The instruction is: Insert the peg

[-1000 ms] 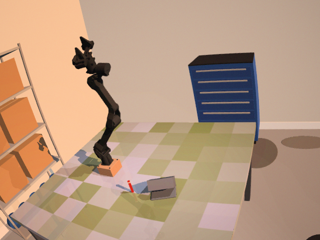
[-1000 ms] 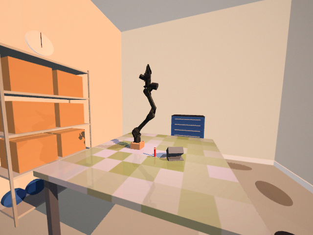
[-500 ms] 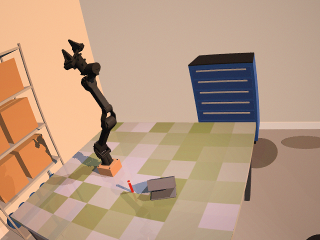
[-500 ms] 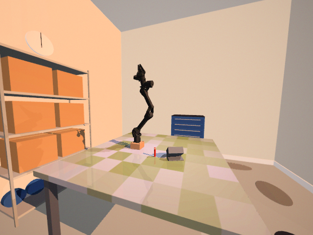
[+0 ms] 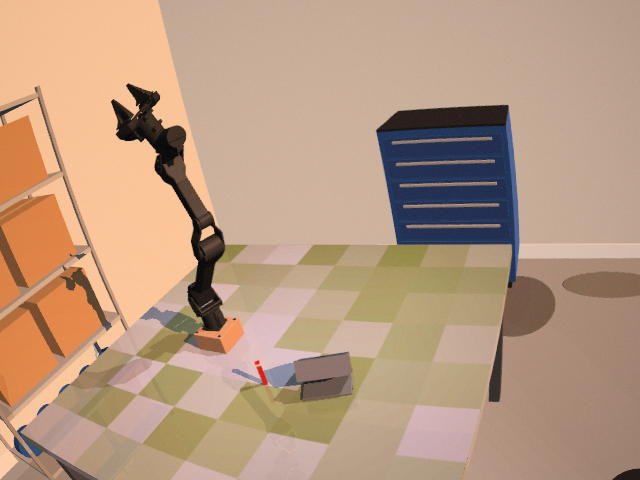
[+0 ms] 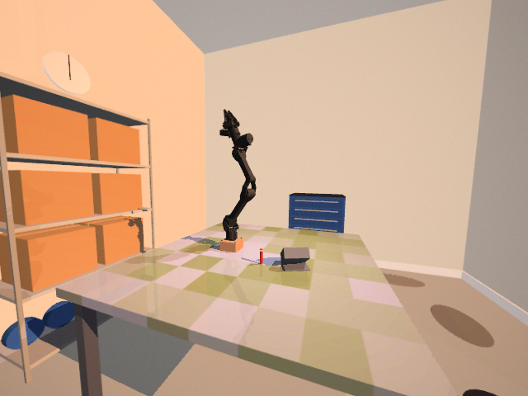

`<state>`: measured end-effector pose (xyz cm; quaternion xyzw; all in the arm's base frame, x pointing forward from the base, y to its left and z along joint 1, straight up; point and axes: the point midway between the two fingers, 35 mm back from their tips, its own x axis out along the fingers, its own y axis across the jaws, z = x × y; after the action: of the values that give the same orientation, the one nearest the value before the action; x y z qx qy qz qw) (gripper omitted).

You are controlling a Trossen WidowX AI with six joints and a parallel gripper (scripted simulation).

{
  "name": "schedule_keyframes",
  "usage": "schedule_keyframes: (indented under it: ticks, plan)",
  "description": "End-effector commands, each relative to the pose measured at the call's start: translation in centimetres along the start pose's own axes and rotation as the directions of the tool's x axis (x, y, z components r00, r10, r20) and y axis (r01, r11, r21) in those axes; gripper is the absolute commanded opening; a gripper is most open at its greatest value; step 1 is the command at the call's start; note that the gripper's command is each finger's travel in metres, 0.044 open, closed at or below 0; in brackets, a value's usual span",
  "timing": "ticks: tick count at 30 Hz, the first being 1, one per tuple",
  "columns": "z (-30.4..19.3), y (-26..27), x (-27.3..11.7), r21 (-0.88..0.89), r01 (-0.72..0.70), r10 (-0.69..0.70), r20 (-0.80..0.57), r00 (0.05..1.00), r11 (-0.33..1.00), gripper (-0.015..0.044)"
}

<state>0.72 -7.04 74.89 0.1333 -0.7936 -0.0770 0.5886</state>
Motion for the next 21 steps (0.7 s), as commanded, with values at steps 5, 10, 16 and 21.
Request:
schedule_keyframes:
  ticks: [5,10,16,21]
  plan:
    - [3.5,2.4,0.1,-0.012,-0.09,0.091,0.087,0.992,0.996,0.044]
    - [5.2,4.0,0.0,-0.029,-0.148,0.151,0.133,0.98,0.989,0.044]
    - [7.1,6.0,-0.5,-0.055,-0.219,0.225,0.179,0.958,0.974,0.044]
    - [8.4,7.8,-1.0,-0.084,-0.277,0.288,0.21,0.934,0.957,0.044]
